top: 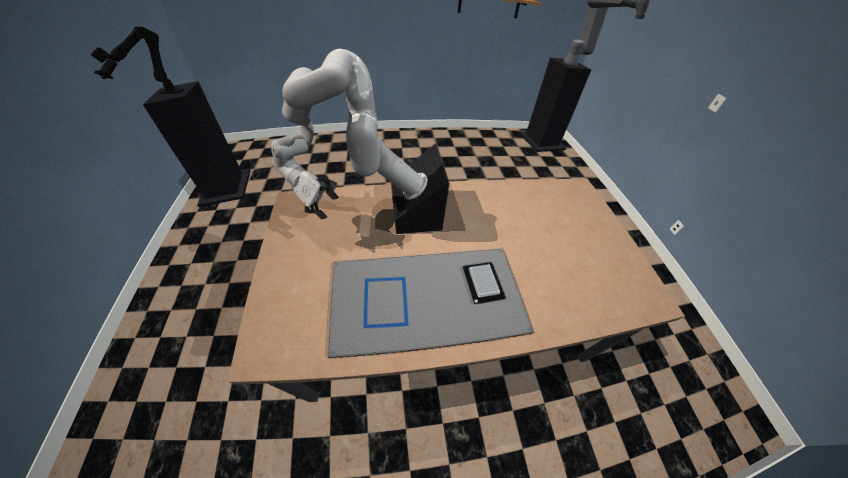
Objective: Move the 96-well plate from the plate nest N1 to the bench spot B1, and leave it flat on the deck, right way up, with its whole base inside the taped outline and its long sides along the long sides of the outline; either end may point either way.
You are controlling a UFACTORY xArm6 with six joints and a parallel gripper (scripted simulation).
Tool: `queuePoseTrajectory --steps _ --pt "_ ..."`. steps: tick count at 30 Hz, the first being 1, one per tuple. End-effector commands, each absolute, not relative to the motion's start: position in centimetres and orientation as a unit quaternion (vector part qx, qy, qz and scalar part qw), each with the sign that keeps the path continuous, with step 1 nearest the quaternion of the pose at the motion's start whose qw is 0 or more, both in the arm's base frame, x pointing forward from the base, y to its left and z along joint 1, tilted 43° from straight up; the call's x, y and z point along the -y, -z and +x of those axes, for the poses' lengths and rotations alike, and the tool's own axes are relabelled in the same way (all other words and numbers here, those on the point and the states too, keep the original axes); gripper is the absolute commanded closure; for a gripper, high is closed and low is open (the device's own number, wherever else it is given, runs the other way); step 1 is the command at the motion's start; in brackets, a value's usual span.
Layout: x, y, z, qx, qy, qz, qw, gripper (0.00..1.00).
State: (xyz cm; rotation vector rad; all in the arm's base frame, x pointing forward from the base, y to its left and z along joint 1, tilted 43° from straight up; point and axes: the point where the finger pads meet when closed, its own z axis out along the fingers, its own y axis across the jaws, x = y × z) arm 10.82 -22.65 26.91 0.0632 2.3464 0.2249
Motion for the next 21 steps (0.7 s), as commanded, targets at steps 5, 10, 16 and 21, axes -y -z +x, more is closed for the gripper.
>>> queuePoseTrajectory --steps 5,10,16,21 --pt "22.7 -27.0 10.8 -0.92 -0.087 0.024 0.382 0.0" --pt "22.7 -27.0 10.8 -0.92 -0.087 0.024 0.382 0.0" --pt "22.7 -27.0 10.8 -0.92 -0.087 0.024 0.382 0.0" --pt "22.6 -25.1 11.5 -0.931 -0.12 -0.019 0.345 0.0"
